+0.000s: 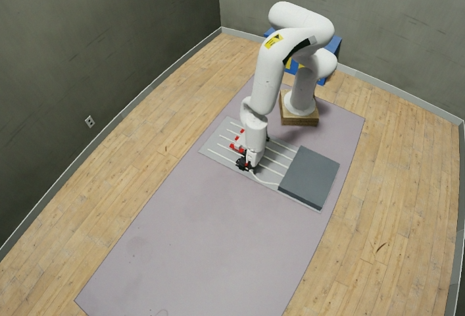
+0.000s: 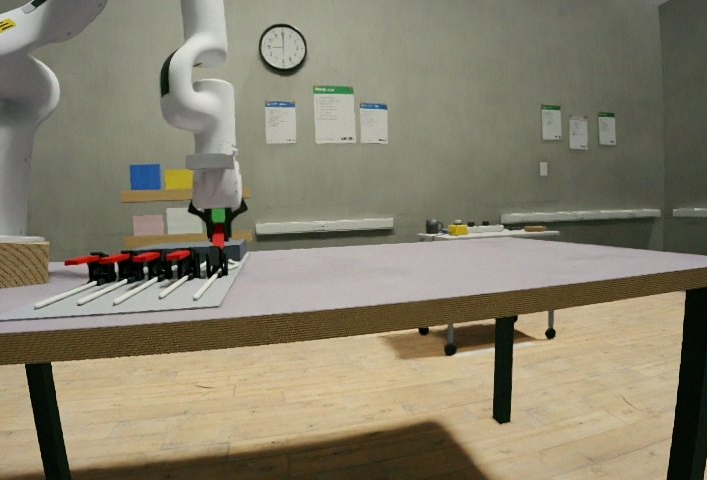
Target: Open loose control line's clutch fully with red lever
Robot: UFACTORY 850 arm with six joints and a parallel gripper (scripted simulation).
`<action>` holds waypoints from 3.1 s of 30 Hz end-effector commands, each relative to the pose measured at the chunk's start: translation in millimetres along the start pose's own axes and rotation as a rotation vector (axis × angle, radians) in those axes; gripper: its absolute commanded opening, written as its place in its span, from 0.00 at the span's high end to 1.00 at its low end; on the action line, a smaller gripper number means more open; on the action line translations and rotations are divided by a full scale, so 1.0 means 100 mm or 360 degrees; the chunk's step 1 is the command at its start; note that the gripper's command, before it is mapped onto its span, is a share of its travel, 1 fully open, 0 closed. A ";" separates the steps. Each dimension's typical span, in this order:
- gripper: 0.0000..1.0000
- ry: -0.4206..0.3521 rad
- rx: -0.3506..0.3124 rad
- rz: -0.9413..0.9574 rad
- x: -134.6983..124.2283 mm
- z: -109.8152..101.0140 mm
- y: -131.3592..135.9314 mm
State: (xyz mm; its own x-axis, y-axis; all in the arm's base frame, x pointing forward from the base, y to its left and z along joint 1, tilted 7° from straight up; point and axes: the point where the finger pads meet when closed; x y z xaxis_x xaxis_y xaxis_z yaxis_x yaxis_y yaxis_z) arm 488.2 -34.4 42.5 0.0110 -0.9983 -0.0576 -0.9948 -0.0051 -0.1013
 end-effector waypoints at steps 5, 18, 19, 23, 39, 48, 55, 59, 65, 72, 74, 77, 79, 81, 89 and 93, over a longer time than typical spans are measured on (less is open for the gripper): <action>1.00 -0.0002 0.0004 0.0000 -0.03 0.06 0.00; 1.00 -0.0002 0.0004 0.0000 -0.09 0.19 0.00; 1.00 -0.0002 0.0004 0.0000 -0.10 0.21 0.00; 1.00 -0.0002 0.0004 0.0000 -0.11 0.25 0.00; 1.00 -0.0002 0.0004 0.0000 -0.13 0.36 0.00; 1.00 -0.0002 0.0004 0.0000 -0.13 0.36 0.00; 1.00 -0.0002 0.0004 0.0000 -0.13 0.36 0.00; 0.00 -0.0002 0.0004 0.0000 -0.13 0.36 0.00; 0.00 -0.0002 0.0004 0.0000 -0.13 0.36 0.00; 0.00 -0.0002 0.0004 0.0000 -0.13 0.36 0.00; 0.00 -0.0002 0.0004 0.0000 -0.13 0.36 0.00; 0.00 -0.0002 0.0004 0.0000 -0.13 0.36 0.00; 0.00 -0.0002 0.0004 0.0000 -0.13 0.36 0.00; 0.00 -0.0002 0.0004 0.0000 -0.13 0.36 0.00; 0.00 -0.0002 0.0004 0.0000 -0.13 0.36 0.00; 0.00 -0.0002 0.0004 0.0000 -0.13 0.36 0.00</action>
State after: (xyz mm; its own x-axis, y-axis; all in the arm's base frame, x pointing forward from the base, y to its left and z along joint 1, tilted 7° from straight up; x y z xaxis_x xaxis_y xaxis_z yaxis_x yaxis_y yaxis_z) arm 491.3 -19.5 6.6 0.0108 -0.9982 -0.0591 -0.9948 -0.0047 -0.1021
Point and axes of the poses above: the point where the finger pads meet when closed, its own z axis out along the fingers, its own y axis across the jaws, x = y × z
